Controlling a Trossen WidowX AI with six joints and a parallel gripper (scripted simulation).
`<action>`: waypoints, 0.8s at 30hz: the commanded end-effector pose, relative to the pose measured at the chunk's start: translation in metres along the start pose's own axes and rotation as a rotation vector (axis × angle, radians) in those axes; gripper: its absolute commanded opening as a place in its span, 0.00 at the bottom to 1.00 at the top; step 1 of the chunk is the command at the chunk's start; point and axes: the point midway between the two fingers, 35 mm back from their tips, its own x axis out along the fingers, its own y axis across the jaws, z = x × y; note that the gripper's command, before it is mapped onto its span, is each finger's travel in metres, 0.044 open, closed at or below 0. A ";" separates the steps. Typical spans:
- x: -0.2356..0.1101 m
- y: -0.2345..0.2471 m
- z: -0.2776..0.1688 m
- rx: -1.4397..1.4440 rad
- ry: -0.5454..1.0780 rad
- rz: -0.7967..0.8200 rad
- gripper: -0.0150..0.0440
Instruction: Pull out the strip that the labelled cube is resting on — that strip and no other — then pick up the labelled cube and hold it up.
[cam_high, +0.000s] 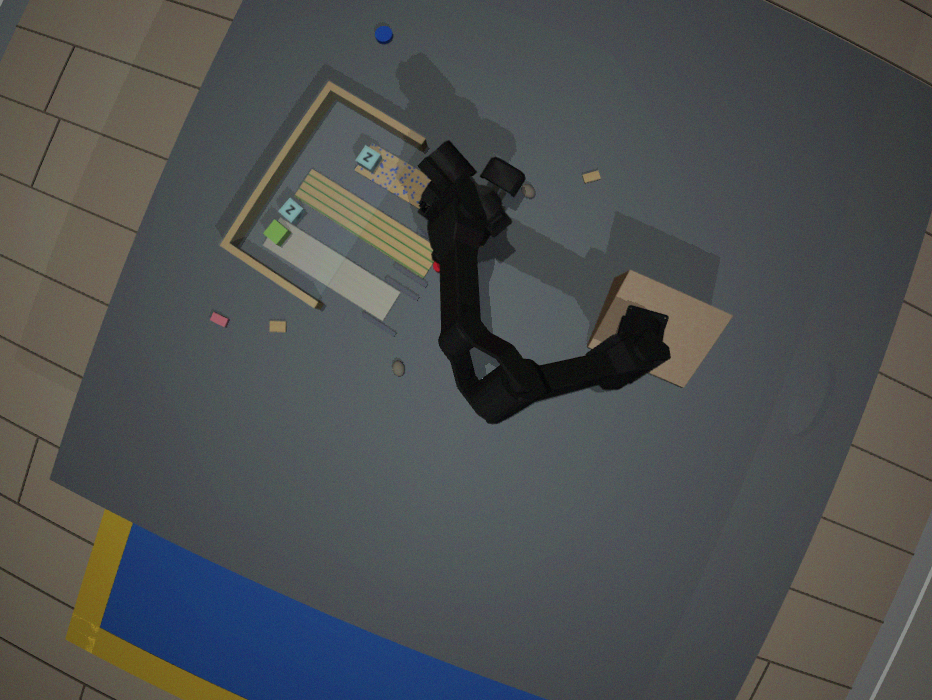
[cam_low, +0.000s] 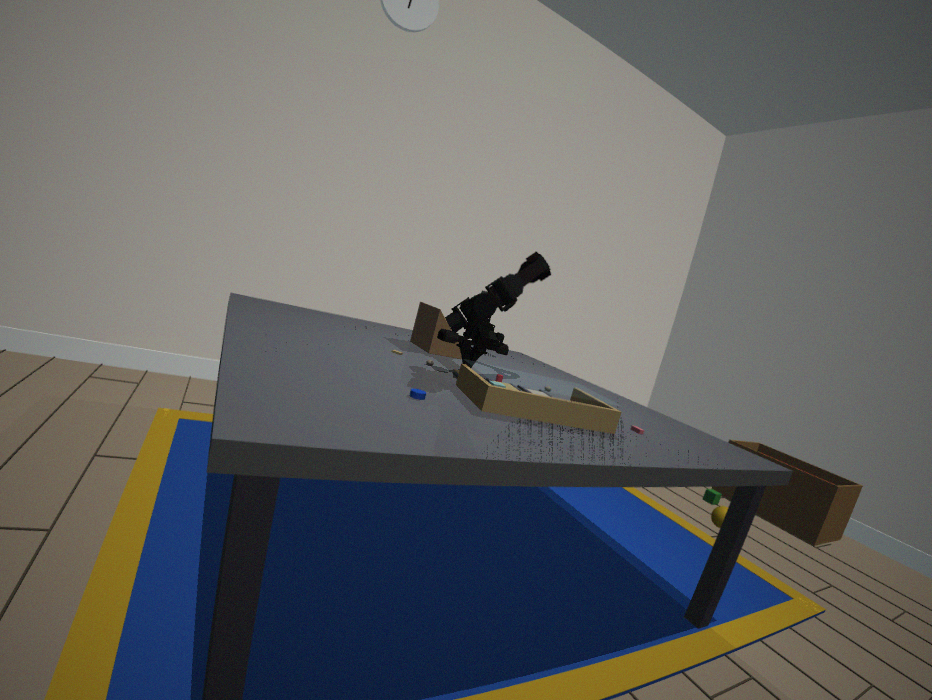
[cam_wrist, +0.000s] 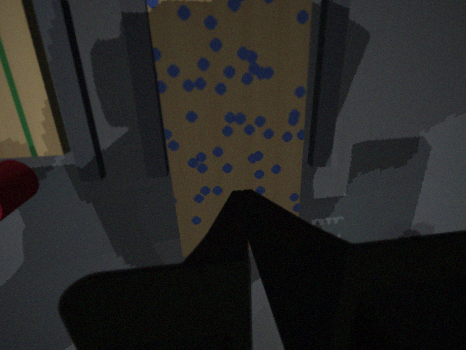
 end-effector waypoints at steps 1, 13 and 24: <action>0.007 0.000 -0.013 0.005 0.031 -0.001 0.25; 0.006 0.000 -0.032 0.006 0.032 -0.001 0.25; 0.006 0.000 -0.048 0.007 0.033 -0.001 0.25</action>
